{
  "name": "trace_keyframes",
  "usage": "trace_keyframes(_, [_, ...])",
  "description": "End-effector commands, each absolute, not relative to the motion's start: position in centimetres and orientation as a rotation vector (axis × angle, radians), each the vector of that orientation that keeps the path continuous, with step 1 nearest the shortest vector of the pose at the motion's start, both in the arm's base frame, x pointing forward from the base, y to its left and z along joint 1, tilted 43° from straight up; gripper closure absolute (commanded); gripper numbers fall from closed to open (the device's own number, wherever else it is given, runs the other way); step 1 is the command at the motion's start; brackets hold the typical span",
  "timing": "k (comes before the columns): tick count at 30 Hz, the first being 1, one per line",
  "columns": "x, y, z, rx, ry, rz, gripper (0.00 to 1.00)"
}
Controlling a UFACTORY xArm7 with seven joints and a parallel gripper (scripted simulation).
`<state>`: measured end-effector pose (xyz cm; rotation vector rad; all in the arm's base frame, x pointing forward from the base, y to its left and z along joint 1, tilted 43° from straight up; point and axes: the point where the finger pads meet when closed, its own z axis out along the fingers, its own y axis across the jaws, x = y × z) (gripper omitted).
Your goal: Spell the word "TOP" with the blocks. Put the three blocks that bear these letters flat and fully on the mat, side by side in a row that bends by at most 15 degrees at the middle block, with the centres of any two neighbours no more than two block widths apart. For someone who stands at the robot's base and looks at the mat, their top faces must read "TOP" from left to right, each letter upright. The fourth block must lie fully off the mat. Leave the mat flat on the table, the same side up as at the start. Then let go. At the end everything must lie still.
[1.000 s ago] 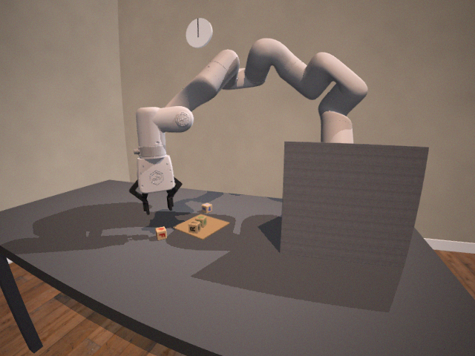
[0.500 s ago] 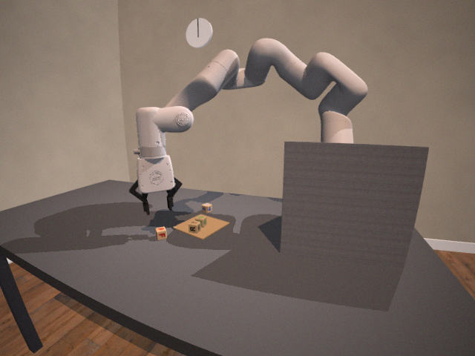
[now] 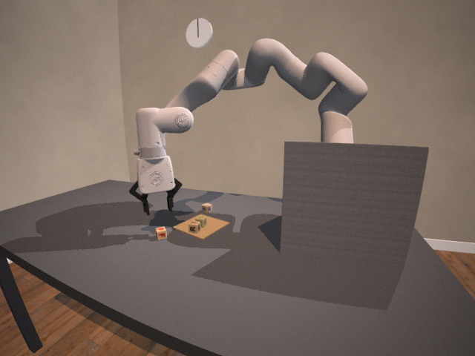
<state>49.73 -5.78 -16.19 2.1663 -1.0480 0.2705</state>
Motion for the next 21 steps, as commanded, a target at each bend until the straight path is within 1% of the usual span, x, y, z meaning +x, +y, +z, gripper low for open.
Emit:
trace_keyframes(1, [49.9, -5.6, -16.2, 2.171, -1.048, 0.274, 0.31])
trace_keyframes(21, [49.7, -7.2, -17.9, 2.171, -1.048, 0.274, 0.31])
